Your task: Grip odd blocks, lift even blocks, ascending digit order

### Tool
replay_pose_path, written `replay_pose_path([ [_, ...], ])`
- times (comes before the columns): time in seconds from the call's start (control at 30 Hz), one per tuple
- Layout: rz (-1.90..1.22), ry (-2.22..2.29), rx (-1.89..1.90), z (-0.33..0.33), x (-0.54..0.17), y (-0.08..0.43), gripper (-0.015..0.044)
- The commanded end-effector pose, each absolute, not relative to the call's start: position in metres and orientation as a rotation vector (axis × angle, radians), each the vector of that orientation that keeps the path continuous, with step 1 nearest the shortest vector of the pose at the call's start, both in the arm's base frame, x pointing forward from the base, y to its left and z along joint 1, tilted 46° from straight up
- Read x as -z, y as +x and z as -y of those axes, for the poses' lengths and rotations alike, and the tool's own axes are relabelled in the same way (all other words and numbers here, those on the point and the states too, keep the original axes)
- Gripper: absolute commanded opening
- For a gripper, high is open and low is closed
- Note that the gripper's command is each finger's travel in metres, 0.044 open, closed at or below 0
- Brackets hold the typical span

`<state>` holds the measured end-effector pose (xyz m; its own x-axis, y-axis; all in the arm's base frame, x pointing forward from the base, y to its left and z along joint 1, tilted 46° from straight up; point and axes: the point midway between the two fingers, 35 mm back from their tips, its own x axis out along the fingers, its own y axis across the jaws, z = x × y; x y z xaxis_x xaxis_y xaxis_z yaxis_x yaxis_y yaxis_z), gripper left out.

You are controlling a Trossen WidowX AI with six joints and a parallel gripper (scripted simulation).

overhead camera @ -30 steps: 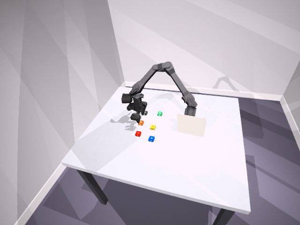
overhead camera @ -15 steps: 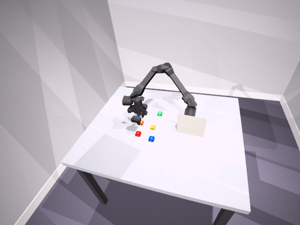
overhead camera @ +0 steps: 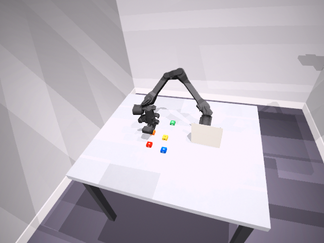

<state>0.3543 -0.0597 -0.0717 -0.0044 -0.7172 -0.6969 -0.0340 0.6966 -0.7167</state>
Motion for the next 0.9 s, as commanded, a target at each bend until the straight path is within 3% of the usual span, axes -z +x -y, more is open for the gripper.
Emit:
replay_pose_path([
  [0.0, -1.495, -0.657, 0.605, 0.0606, 0.0715, 0.3543, 0.0120],
  [0.87, -1.495, -0.657, 0.605, 0.0575, 0.0687, 0.3544, 0.0120],
])
